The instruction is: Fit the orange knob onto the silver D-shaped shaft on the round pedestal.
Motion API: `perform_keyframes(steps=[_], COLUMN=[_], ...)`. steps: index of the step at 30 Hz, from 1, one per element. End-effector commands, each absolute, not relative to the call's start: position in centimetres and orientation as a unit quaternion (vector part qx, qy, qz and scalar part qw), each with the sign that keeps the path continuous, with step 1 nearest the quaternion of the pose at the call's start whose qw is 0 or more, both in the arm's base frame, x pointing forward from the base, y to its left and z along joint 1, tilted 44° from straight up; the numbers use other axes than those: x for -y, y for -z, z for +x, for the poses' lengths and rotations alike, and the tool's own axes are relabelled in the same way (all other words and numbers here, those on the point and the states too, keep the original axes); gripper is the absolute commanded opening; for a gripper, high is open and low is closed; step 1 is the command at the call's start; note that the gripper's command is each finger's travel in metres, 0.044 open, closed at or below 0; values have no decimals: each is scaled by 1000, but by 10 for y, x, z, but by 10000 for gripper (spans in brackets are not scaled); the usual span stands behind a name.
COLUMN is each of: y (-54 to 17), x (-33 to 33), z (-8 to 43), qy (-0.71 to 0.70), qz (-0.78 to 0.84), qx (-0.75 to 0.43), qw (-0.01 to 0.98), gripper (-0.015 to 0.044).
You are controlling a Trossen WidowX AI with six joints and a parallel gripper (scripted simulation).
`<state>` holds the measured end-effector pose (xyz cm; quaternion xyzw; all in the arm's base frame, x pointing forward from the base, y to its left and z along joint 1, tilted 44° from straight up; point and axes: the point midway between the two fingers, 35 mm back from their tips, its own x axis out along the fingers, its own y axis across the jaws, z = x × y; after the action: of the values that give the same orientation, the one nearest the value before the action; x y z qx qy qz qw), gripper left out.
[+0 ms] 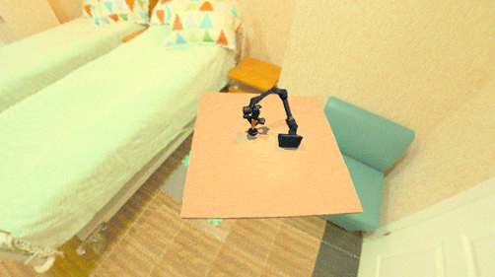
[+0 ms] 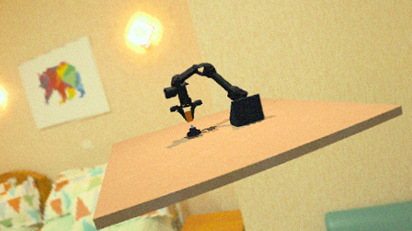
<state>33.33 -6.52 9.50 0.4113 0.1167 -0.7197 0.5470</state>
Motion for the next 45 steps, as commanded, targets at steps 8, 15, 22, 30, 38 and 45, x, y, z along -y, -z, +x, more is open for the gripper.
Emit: perform_keyframes(steps=[8,15,22,30,38,45], y=[-95,-95,-95,-82,-80,-77], x=[64,63,65,78,80,81], z=[333,331,331,331,331,332], qy=[728,724,720,720,720,720], qz=[492,539,558,558,559,559], qx=[-2,74,108,108,110,110], qw=[478,424,398,398,397,397], gripper=[0,0,0,0,0,0])
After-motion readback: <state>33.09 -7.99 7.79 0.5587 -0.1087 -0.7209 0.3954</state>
